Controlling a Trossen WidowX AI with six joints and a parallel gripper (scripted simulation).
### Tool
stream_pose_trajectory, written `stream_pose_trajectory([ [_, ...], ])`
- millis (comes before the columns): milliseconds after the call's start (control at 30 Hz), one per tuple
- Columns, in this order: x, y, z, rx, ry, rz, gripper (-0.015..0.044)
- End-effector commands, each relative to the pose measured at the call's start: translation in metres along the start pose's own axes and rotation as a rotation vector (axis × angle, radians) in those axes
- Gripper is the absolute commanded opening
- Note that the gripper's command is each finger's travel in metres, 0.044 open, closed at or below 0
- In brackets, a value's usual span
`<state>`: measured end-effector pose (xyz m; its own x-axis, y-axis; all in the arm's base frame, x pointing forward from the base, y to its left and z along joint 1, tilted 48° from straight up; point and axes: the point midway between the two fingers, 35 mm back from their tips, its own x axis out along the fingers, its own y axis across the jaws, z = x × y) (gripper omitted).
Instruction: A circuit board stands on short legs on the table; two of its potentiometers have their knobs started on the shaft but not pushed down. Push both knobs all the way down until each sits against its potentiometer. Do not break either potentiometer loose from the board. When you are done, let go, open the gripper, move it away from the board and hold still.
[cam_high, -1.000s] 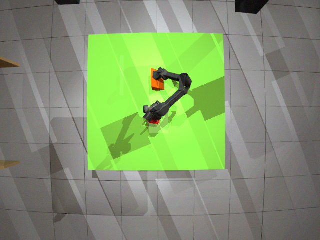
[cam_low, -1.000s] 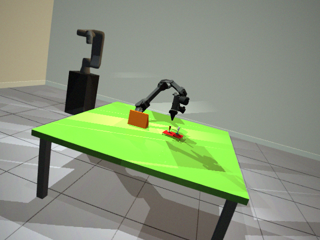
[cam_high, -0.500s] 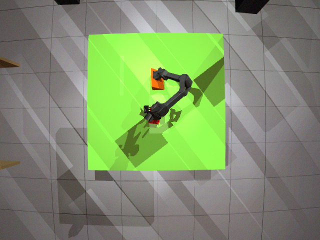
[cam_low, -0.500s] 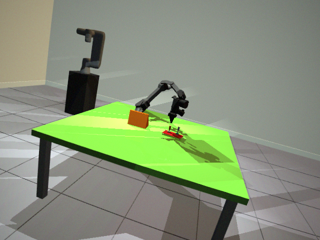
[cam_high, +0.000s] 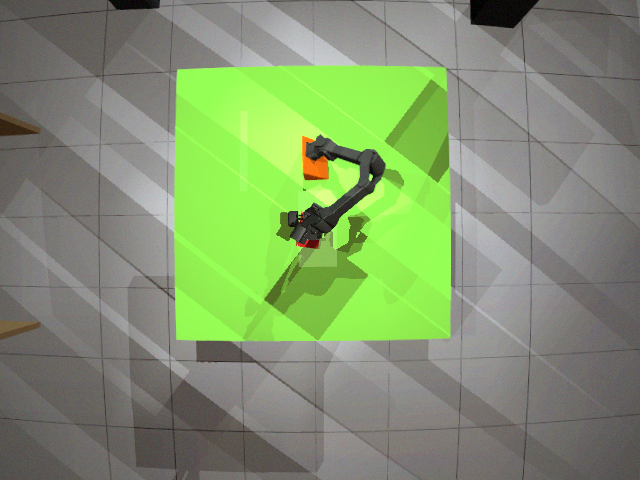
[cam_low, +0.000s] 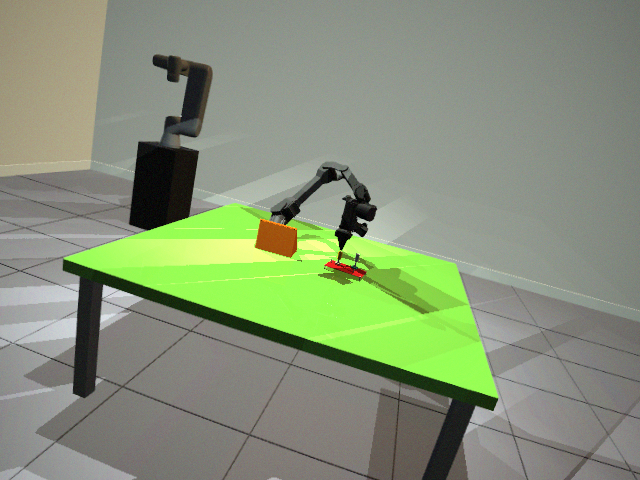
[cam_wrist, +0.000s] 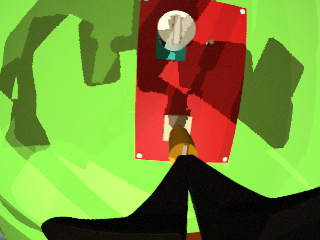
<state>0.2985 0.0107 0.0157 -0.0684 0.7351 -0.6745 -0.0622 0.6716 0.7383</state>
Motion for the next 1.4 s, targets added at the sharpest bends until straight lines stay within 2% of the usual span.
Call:
stream_pose_trajectory([
  [0, 0.0001, 0.0004, 0.0004, 0.003, -0.003, 0.005, 0.0000],
  [1367, 0.0055, 0.0005, 0.0004, 0.003, -0.003, 0.005, 0.0000],
])
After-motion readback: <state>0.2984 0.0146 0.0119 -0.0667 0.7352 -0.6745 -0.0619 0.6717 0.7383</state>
